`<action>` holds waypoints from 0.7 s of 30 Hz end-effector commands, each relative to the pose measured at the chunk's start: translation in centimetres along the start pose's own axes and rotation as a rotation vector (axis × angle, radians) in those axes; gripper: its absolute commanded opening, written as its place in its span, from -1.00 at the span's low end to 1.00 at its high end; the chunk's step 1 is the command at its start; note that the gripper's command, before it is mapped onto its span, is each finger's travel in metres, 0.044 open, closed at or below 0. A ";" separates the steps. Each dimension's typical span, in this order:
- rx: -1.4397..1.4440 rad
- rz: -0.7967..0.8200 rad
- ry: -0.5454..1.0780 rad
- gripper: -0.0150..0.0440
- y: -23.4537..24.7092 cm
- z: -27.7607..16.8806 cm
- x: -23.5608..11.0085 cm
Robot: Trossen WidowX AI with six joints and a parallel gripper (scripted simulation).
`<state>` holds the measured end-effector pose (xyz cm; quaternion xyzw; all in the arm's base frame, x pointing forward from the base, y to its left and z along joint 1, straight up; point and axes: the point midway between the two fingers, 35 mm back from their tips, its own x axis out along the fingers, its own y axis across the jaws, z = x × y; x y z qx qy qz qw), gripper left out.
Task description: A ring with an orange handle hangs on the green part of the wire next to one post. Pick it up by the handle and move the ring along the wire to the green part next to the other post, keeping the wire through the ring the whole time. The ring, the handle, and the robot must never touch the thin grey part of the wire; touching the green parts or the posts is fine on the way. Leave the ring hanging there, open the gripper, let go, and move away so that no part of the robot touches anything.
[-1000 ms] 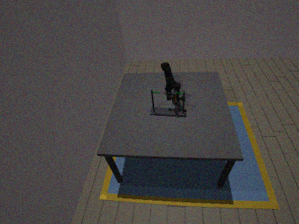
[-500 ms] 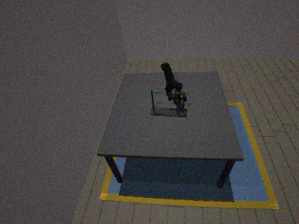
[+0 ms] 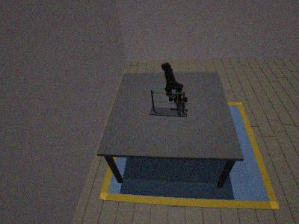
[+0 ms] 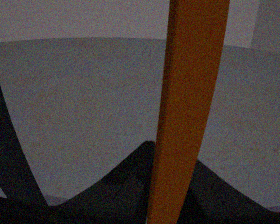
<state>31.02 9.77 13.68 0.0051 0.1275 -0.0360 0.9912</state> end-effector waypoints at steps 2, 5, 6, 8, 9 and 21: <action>0.004 -0.005 -0.001 -1.00 0.0 -0.4 0.1; 0.004 -0.005 -0.001 -1.00 0.0 -0.4 0.1; 0.004 -0.005 -0.001 -1.00 0.0 -0.4 0.1; 0.004 -0.005 -0.001 -1.00 0.0 -0.4 0.1; 0.004 -0.005 -0.001 -1.00 0.0 -0.4 0.1; 0.000 -0.001 0.001 -0.91 0.0 -0.5 0.1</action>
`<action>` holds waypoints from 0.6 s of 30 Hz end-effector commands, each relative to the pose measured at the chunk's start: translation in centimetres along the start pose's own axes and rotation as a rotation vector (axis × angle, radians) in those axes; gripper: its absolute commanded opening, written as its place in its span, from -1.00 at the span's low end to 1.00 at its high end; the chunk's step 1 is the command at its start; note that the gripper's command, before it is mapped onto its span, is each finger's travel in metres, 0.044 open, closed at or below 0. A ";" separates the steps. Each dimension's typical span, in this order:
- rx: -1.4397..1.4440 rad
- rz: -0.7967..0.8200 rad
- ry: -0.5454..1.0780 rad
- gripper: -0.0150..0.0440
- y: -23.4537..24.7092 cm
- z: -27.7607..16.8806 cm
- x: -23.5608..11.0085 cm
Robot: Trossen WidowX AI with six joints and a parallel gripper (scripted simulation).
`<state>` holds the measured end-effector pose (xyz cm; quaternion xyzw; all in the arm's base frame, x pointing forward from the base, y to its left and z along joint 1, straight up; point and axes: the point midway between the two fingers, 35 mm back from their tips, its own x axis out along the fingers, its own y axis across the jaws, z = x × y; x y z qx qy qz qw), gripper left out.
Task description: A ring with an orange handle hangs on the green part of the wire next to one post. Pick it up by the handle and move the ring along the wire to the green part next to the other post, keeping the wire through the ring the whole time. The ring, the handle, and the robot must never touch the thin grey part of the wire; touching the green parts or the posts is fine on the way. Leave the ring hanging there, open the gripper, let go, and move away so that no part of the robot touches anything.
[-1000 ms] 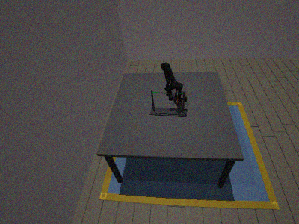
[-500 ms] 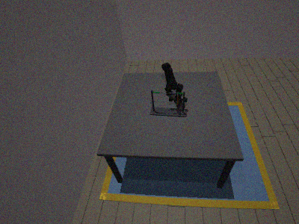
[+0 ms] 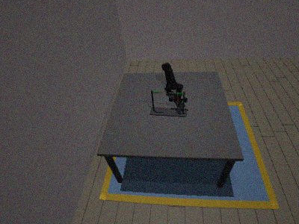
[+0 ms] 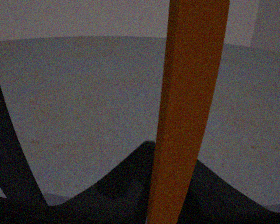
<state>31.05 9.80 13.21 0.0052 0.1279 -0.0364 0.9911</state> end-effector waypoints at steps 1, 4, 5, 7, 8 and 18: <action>0.000 0.000 0.000 -0.82 0.0 0.0 0.0; 0.000 0.000 0.000 -0.56 0.0 0.0 0.0; 0.000 0.000 0.000 -0.47 0.0 0.0 0.0; 0.000 0.000 0.000 -0.29 0.0 0.0 0.0; 0.000 0.000 0.000 -0.20 0.0 0.0 0.0; 0.002 -0.001 0.004 0.05 0.2 0.1 -1.7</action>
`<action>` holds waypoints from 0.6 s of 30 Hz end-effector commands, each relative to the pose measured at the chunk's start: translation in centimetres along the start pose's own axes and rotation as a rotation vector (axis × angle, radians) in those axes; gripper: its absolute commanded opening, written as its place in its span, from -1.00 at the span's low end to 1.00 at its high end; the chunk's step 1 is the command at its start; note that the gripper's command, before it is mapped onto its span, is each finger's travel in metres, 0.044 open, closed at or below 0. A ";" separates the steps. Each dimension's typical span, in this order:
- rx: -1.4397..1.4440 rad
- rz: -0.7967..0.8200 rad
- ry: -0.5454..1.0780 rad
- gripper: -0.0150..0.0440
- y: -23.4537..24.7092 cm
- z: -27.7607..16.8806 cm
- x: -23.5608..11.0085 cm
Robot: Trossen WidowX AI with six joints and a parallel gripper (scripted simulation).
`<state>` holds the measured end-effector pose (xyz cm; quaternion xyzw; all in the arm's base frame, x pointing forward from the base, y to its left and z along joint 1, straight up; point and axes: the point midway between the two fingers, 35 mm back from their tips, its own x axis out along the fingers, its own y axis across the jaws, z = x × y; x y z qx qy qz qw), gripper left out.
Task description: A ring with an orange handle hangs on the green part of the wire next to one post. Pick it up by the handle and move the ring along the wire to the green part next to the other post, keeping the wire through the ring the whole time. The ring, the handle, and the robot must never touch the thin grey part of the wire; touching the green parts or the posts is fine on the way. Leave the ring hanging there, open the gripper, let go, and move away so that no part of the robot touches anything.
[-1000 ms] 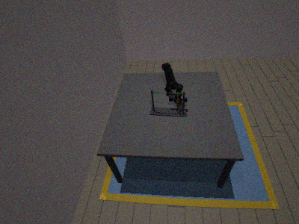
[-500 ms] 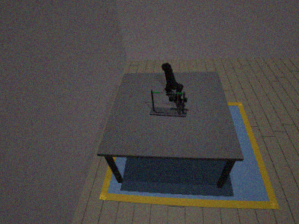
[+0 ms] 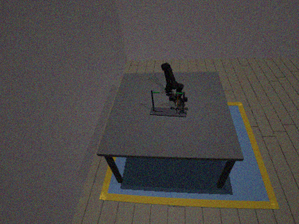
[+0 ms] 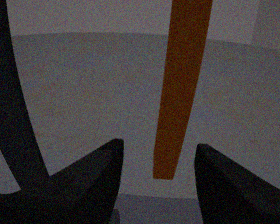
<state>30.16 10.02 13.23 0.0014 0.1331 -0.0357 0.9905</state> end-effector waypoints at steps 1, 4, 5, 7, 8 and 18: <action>0.011 -0.002 -0.006 0.05 0.0 0.3 -1.0; 0.011 -0.003 -0.006 0.05 0.0 0.3 -1.8; 0.012 -0.003 -0.005 0.05 0.0 0.2 -2.1; 0.012 -0.003 -0.005 0.05 0.0 0.2 -2.6; 0.012 -0.003 -0.005 0.05 0.0 0.2 -2.8; 0.013 -0.004 -0.007 0.05 -0.2 0.1 -4.1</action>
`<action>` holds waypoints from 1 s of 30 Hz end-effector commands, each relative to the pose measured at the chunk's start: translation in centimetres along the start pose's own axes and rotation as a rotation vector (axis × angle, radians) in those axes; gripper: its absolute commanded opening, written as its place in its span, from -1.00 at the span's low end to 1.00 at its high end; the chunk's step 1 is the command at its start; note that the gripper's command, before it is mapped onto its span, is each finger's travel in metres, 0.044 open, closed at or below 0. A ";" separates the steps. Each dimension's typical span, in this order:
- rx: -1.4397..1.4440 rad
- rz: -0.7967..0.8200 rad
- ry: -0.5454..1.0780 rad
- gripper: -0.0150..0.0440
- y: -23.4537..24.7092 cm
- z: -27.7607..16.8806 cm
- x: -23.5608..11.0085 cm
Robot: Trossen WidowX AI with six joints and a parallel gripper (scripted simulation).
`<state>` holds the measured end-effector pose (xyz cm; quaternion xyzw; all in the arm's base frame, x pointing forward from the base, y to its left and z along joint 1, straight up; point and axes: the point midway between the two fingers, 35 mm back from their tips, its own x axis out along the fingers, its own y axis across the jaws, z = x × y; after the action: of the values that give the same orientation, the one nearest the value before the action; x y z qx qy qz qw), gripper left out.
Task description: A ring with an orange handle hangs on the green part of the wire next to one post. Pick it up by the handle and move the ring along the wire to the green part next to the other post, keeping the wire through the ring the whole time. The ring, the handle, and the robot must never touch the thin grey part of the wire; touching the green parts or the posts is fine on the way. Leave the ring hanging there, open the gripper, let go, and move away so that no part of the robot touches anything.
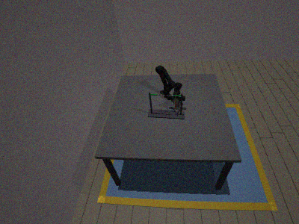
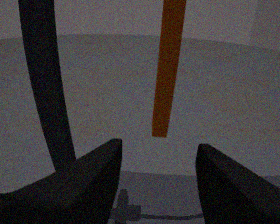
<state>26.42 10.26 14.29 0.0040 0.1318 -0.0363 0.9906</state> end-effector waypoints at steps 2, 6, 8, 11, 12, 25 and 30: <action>0.007 -0.004 -0.004 0.05 -0.1 0.1 -0.2; 0.007 -0.004 -0.004 0.05 -0.1 0.1 -0.2; 0.007 -0.004 -0.004 0.05 -0.1 0.1 -0.2; 0.007 -0.004 -0.004 0.05 -0.1 0.1 -0.2; 0.007 -0.004 -0.004 0.05 -0.1 0.1 -0.2; 0.004 0.001 -0.001 0.23 0.0 0.1 -0.8; 0.002 0.002 -0.004 0.67 -0.2 0.1 -4.7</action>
<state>23.90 10.50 14.56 -0.0018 0.1391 -0.0367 0.9896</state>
